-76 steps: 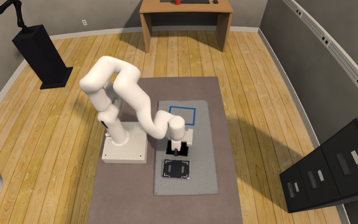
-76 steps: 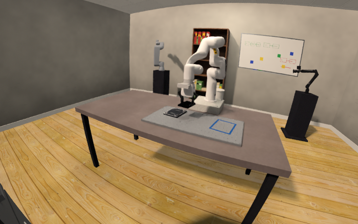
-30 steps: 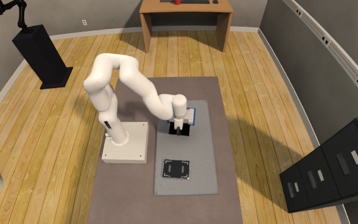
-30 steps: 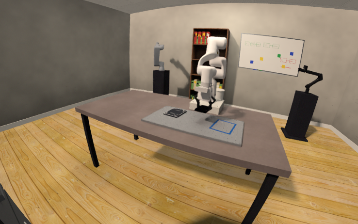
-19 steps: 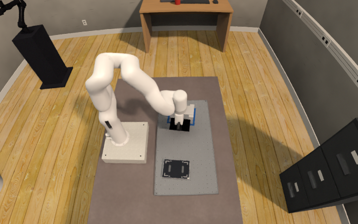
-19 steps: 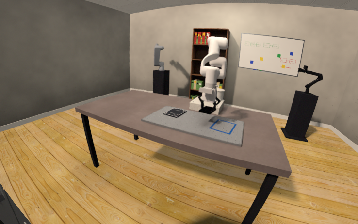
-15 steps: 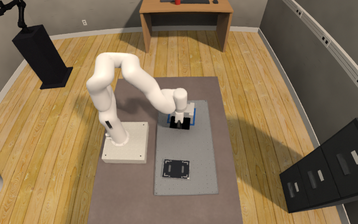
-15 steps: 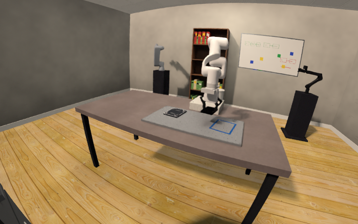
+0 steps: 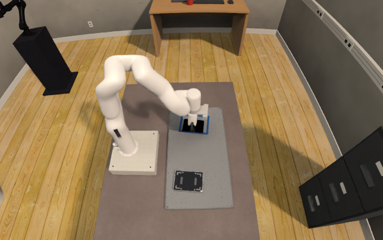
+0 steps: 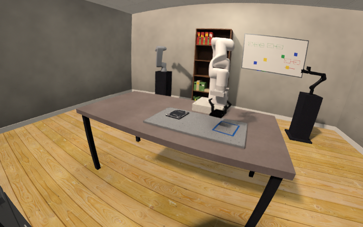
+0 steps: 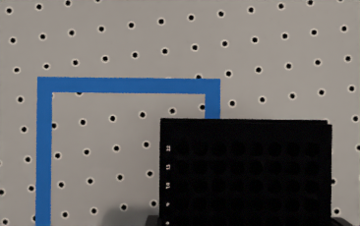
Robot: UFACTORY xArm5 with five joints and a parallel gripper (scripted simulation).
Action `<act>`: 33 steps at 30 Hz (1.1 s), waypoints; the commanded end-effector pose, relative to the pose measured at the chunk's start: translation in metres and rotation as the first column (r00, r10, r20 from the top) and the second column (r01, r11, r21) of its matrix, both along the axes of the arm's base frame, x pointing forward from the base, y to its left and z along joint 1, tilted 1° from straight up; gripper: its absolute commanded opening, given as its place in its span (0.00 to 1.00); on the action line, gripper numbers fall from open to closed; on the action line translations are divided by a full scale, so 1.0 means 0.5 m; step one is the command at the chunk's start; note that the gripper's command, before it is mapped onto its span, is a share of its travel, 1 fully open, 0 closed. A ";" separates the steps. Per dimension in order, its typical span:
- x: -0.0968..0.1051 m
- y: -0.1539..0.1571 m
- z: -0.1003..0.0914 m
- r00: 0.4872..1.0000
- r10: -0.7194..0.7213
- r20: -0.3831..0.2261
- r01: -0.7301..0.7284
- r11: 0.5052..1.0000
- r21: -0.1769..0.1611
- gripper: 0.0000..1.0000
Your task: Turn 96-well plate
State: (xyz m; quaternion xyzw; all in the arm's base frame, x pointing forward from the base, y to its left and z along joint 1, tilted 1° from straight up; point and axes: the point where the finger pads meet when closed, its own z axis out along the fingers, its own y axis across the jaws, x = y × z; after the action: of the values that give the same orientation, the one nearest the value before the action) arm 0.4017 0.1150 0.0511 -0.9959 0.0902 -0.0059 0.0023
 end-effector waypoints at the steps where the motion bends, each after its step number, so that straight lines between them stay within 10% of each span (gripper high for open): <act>1: 0.007 0.025 0.002 1.000 0.000 0.004 0.000 1.000 -0.003 0.00; 33: 0.026 0.152 -0.002 1.000 0.000 0.004 0.000 1.000 -0.003 0.00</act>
State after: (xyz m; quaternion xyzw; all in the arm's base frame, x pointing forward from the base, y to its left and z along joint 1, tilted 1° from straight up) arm 0.4134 0.1901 0.0487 -0.9959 0.0905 -0.0048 0.0027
